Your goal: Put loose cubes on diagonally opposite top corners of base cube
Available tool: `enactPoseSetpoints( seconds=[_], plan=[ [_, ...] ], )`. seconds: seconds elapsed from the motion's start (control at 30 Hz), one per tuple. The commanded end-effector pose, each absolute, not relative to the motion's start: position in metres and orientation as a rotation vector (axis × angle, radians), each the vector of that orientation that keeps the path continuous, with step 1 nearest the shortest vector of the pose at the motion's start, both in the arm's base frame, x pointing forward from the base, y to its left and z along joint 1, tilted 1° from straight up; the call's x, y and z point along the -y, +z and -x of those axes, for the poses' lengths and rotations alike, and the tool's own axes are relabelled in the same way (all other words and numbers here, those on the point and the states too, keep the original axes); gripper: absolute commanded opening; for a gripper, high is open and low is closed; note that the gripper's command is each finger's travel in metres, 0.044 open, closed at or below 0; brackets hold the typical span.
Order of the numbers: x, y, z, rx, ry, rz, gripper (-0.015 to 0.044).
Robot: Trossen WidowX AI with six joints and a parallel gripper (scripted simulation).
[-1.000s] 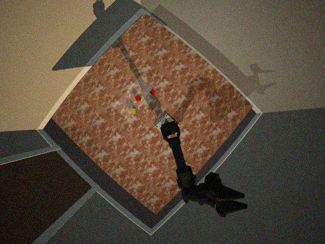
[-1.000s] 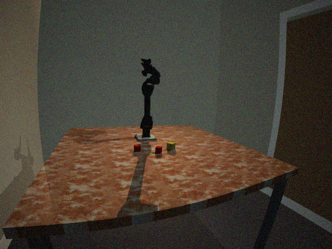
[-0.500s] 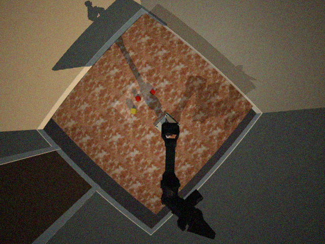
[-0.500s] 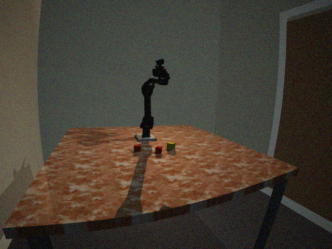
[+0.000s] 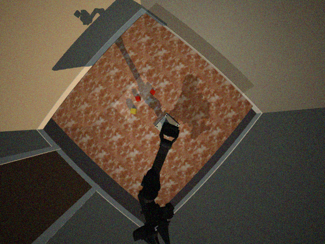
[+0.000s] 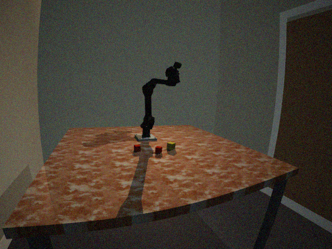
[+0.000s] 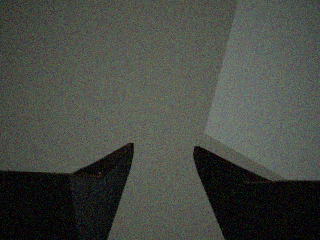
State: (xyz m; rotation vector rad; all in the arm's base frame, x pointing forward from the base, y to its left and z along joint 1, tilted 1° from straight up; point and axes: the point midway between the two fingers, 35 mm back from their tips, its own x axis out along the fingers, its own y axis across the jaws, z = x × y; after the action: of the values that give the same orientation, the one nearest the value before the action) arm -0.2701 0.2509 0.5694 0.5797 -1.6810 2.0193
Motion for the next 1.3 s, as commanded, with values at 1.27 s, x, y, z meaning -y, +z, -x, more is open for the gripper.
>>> enactPoseSetpoints(
  seconds=[1.27],
  plan=[
    [-0.454, 0.384, -0.137, -0.138, 1.565, 0.031, 0.0265]
  ],
)
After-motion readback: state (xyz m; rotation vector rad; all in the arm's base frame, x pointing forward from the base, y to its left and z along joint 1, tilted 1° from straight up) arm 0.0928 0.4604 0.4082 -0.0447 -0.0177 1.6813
